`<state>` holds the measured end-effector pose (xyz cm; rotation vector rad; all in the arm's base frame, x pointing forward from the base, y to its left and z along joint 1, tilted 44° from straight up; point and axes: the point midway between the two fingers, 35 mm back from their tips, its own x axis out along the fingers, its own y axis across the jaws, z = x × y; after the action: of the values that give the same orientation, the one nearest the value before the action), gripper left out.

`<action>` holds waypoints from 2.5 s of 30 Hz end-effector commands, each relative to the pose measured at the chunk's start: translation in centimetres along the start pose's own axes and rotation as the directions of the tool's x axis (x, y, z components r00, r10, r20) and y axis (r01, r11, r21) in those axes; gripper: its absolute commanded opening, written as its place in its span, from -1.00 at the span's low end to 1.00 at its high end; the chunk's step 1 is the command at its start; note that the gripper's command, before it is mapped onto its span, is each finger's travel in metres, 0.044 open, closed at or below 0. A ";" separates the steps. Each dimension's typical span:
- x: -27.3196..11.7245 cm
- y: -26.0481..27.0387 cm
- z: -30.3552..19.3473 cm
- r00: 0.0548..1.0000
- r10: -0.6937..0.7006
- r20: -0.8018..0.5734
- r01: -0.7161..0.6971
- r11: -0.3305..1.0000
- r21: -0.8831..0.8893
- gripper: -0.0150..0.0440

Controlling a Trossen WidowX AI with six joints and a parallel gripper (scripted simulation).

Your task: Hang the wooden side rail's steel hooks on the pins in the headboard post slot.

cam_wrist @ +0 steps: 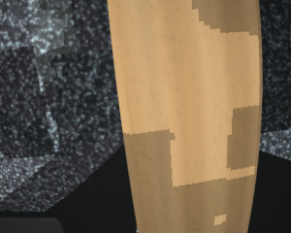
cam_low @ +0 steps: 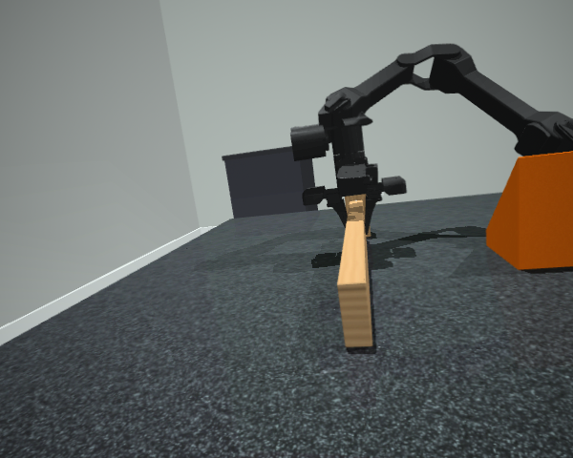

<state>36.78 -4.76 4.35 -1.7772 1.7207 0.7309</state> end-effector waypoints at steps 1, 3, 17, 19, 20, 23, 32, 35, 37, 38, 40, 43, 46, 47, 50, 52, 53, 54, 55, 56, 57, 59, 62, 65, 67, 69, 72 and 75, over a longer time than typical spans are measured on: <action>-0.4 -0.5 -0.1 1.000 -0.016 0.003 0.016 1.000 0.009 -0.49; -0.4 -0.5 -0.2 1.000 -0.016 0.003 0.016 1.000 0.009 -0.49; -0.3 -0.6 -0.3 1.000 -0.016 0.003 0.016 1.000 0.009 -0.49; -0.3 -0.5 -0.3 1.000 -0.016 0.003 0.016 1.000 0.009 -0.49; -0.4 -0.5 -0.3 1.000 -0.016 0.003 0.016 1.000 0.009 -0.49; -0.4 -0.5 -0.4 1.000 -0.016 0.003 0.016 1.000 0.009 -0.49; -0.4 -0.4 -0.5 1.000 -0.016 0.003 0.016 1.000 0.009 -0.49; -0.4 -0.4 -0.5 1.000 -0.016 0.003 0.016 1.000 0.009 -0.49; -0.5 -0.3 -0.5 1.000 -0.016 0.003 0.016 1.000 0.009 -0.49; -0.5 -0.3 -0.5 1.000 -0.016 0.003 0.016 1.000 0.009 -0.49; -0.5 -0.3 -0.6 1.000 -0.016 0.003 0.016 1.000 0.009 -0.49; -0.5 -0.3 -0.6 1.000 -0.016 0.003 0.016 1.000 0.009 -0.49; -0.5 -0.3 -0.6 1.000 -0.016 0.003 0.016 1.000 0.008 -0.49; -0.5 -0.2 -0.6 1.000 -0.016 0.003 0.016 1.000 0.008 -0.49; -0.5 -0.2 -0.7 1.000 -0.016 0.003 0.016 1.000 0.008 -0.49; -0.5 -0.3 -0.7 1.000 -0.016 0.003 0.016 1.000 0.009 -0.49; -0.5 -0.3 -0.7 1.000 -0.016 0.003 0.016 1.000 0.009 -0.49; -0.5 -0.3 -0.7 1.000 -0.016 0.003 0.016 1.000 0.009 -0.49; -0.5 -0.3 -0.7 1.000 -0.016 0.003 0.016 1.000 0.009 -0.49; -0.4 -0.3 -0.7 1.000 -0.016 0.003 0.016 1.000 0.009 -0.49; -0.4 -0.3 -0.8 1.000 -0.016 0.003 0.016 1.000 0.009 -0.49; -0.4 -0.3 -0.8 1.000 -0.016 0.003 0.016 1.000 0.009 -0.49; -0.4 -0.4 -0.8 1.000 -0.016 0.003 0.016 1.000 0.009 -0.49; -0.4 -0.4 -0.8 1.000 -0.016 0.003 0.016 1.000 0.009 -0.49; -0.4 -0.4 -0.9 1.000 -0.016 0.003 0.016 1.000 0.009 -0.49; -0.4 -0.4 -0.9 1.000 -0.016 0.003 0.016 1.000 0.009 -0.49; -0.5 -0.5 -0.9 1.000 -0.016 0.003 0.016 1.000 0.009 -0.49; -0.5 -0.5 -1.0 1.000 -0.016 0.003 0.016 1.000 0.009 -0.49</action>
<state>36.96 -5.26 4.75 -1.7743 1.7192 0.7283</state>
